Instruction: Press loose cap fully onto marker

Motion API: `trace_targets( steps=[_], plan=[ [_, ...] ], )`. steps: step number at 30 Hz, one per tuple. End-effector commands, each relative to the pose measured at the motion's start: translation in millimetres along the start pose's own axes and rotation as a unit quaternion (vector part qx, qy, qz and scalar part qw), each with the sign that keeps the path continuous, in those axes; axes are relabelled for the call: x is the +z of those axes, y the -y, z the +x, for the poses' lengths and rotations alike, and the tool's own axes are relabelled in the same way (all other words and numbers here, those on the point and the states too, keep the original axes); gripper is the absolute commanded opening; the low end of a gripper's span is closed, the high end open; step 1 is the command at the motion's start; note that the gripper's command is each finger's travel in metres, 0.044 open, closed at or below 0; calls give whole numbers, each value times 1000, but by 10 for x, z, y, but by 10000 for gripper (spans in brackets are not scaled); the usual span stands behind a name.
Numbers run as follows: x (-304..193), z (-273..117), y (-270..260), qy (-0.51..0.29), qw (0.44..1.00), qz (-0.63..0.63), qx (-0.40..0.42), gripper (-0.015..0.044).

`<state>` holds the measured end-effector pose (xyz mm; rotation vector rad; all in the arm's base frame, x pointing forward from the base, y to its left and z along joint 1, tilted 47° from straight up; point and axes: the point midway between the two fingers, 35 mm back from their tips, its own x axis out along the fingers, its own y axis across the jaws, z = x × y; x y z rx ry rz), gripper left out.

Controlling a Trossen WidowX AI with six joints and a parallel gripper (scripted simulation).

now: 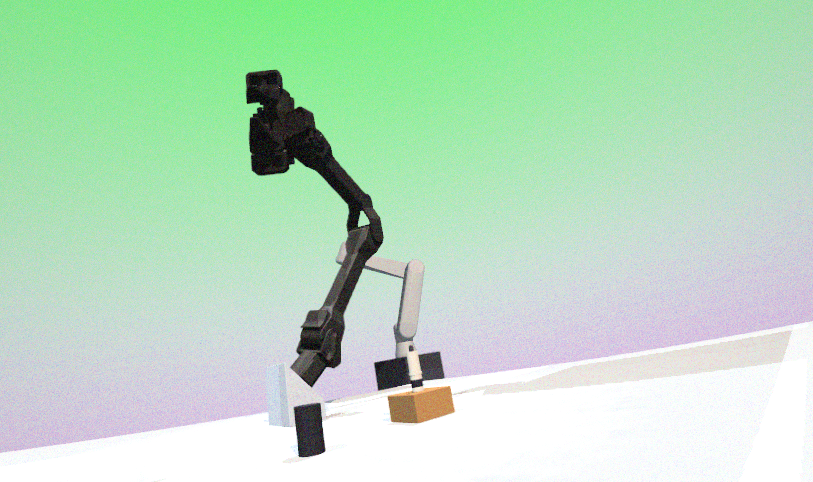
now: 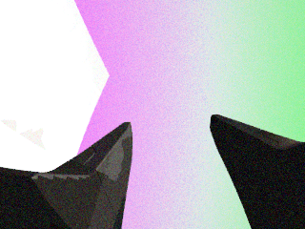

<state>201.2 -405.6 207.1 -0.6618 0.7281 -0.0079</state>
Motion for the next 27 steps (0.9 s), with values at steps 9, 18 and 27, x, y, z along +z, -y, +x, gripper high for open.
trace_targets(
  steps=[9,18,27],
  plan=[
    [302,1361,-1456,-38,932,198,300,241],
    [655,1760,-2704,-162,794,297,505,241],
    [750,1737,-3099,-217,738,315,556,241]
  ],
)
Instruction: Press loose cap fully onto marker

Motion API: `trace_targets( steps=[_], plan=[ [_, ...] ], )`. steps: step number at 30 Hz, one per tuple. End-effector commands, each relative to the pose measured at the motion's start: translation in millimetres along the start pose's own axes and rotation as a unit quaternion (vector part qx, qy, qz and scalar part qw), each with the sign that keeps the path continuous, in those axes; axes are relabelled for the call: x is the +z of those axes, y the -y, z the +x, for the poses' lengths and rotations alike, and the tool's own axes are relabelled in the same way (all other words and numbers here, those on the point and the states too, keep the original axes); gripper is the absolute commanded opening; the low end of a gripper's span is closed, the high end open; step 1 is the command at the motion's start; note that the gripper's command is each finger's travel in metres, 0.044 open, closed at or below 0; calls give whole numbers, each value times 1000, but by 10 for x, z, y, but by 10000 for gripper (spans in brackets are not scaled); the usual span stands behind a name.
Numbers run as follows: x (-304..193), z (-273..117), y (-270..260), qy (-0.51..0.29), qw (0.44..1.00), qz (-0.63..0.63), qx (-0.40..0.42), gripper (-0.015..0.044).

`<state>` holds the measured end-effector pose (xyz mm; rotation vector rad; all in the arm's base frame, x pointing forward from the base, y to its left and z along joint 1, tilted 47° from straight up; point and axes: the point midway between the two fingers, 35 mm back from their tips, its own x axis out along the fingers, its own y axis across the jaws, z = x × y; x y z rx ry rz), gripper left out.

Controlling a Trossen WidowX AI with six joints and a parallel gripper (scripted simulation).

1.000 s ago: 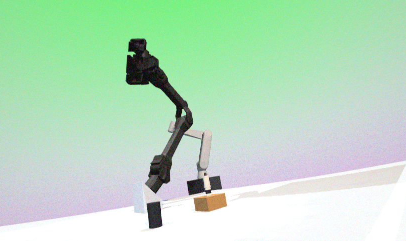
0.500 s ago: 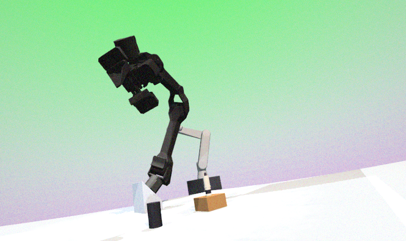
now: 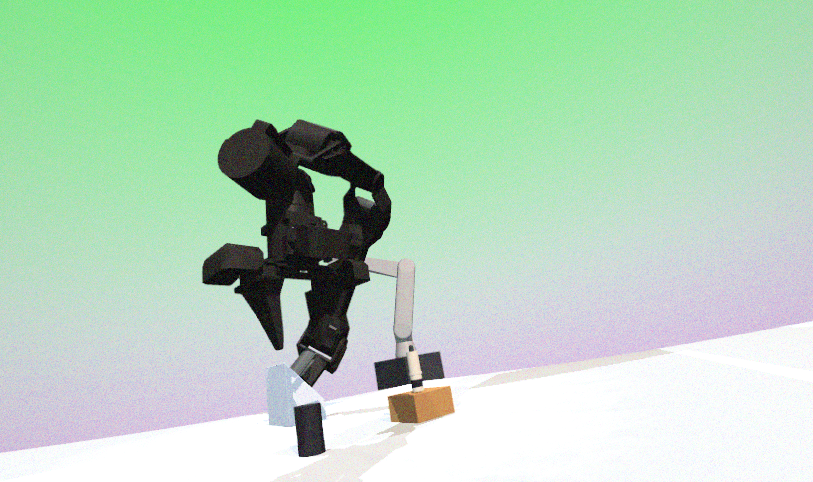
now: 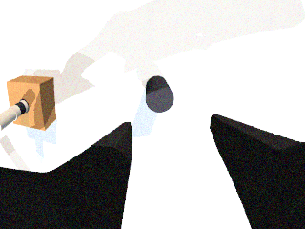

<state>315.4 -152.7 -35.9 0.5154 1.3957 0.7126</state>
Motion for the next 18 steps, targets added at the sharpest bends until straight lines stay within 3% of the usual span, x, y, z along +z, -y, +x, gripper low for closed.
trace_targets(
  steps=[1,5,18],
  plan=[
    [-32,-31,-6,1,1000,13,-1,241],
    [-35,281,-12,2,1000,13,-1,241],
    [-43,475,-22,2,1000,13,0,241]
  ],
)
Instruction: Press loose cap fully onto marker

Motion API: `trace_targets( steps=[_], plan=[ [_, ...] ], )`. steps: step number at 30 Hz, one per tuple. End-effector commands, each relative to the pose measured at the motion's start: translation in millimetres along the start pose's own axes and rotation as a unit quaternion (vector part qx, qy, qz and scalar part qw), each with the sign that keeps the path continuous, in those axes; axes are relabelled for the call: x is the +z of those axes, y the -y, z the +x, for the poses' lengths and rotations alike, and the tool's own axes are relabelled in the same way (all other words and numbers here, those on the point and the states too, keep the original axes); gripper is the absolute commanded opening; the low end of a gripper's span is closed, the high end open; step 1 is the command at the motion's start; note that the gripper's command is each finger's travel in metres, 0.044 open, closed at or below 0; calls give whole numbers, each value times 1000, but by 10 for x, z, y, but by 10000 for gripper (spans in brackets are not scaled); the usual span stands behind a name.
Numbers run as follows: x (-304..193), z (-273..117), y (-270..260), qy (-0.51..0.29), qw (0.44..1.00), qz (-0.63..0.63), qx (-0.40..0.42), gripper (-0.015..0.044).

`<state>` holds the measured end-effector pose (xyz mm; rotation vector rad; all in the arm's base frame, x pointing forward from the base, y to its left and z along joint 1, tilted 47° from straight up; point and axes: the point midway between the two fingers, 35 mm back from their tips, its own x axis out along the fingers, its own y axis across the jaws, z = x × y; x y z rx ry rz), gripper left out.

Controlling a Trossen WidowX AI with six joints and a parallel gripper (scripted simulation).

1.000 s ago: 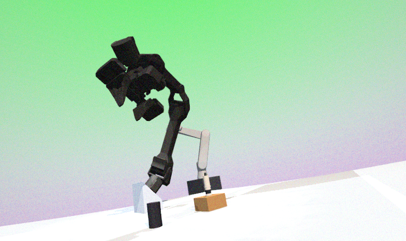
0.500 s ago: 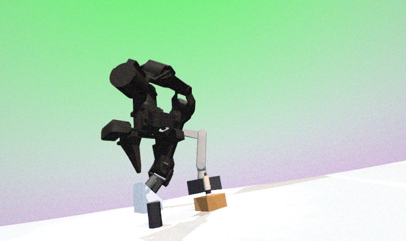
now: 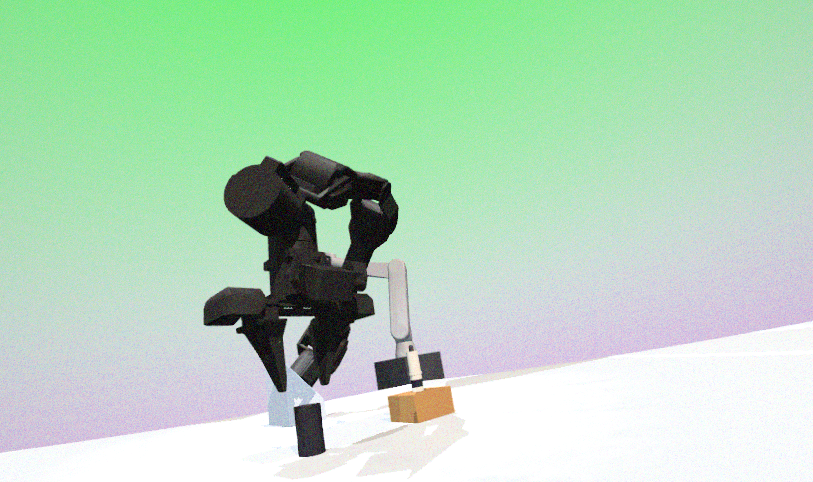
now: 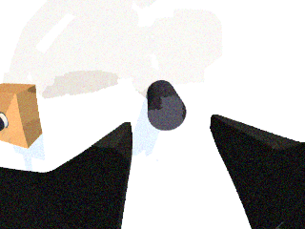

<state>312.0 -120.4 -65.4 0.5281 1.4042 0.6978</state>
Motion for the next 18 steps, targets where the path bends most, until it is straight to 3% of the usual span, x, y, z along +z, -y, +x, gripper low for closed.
trace_targets(
  steps=[1,18],
  plan=[
    [1,55,0,2,1000,3,1,241],
    [7,330,-1,2,1000,3,1,241]
  ],
)
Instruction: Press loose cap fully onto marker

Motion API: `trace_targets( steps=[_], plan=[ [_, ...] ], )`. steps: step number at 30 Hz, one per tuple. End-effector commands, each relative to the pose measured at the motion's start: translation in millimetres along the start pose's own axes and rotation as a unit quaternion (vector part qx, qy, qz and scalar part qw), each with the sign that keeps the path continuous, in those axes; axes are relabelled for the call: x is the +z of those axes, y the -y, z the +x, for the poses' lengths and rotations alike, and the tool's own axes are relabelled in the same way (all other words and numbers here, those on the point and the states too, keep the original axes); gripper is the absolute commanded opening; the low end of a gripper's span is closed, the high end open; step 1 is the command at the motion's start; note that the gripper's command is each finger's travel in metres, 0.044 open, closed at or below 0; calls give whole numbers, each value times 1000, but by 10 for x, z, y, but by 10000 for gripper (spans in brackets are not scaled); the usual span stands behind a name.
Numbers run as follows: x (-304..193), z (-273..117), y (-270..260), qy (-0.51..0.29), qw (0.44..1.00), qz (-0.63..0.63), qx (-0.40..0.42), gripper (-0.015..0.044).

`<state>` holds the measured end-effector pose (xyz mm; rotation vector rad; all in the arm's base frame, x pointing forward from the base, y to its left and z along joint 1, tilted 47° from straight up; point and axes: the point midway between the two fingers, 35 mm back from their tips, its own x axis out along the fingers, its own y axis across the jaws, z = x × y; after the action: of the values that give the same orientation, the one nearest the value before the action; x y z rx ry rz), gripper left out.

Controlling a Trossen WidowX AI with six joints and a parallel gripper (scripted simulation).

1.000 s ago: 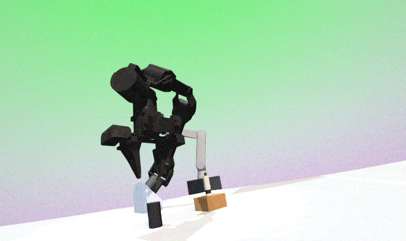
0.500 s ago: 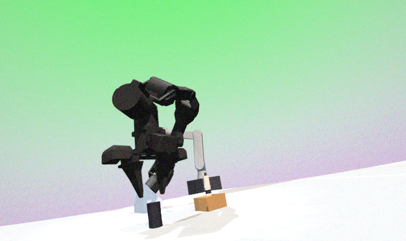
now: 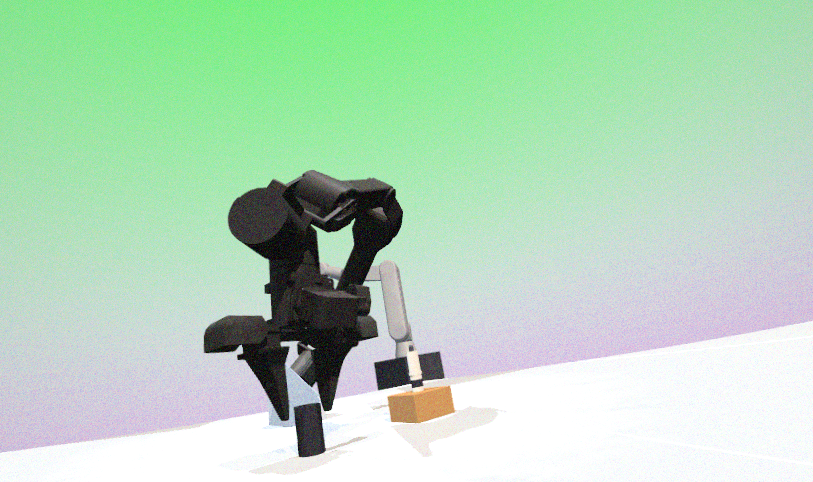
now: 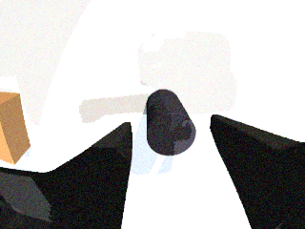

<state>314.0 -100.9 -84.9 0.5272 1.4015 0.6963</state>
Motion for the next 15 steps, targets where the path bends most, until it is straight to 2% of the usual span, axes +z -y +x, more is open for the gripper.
trace_targets(
  steps=[1,15],
  plan=[
    [-5,70,-6,1,1000,4,2,241],
    [-16,266,-18,1,1000,4,3,241]
  ],
)
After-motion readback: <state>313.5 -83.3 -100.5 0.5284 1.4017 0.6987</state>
